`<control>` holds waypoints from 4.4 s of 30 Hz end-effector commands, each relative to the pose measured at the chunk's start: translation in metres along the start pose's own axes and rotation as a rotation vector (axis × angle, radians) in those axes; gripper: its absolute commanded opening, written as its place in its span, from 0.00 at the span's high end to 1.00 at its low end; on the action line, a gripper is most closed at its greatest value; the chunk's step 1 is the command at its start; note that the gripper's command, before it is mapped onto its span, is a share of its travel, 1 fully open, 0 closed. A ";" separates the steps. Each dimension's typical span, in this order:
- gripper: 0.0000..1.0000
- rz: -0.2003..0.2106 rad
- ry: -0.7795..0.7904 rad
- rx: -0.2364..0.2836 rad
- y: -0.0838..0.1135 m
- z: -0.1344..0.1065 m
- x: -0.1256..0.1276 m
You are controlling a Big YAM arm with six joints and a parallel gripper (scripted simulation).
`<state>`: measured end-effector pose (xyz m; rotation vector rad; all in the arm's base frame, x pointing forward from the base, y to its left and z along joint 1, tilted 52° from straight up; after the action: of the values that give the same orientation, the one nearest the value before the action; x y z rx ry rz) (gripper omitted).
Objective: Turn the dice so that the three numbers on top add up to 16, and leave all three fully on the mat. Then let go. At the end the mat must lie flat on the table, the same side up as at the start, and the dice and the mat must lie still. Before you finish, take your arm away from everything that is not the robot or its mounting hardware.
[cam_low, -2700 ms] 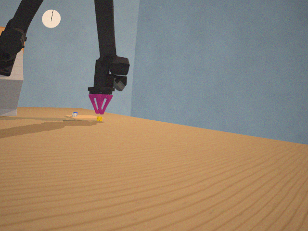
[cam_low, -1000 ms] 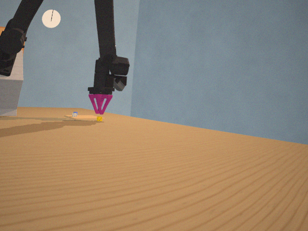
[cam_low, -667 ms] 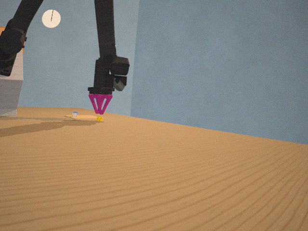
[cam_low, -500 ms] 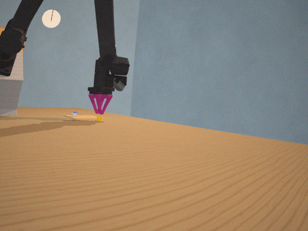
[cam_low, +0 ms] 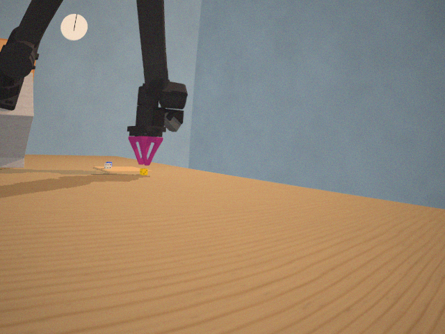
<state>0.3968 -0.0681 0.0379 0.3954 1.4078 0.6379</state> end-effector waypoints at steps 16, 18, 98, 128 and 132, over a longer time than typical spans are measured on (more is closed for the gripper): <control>0.70 0.005 0.008 -0.011 0.003 0.006 0.008; 0.70 0.005 0.008 -0.011 0.003 0.006 0.008; 0.89 0.004 0.015 0.000 -0.024 0.000 0.007; 0.89 0.004 0.015 0.000 -0.024 0.000 0.007; 0.89 0.005 0.015 0.000 -0.024 0.000 0.007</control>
<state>0.4016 -0.0843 0.0247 0.3946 1.4060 0.6371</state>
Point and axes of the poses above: the point where the finger pads meet when closed, its own y axis back along the fingers, its own x axis across the jaws, z = x × y, the point moved 7 cm from there along y, back along the fingers, and after that the axes turned 10 degrees about -y, right-handed, at the moved point
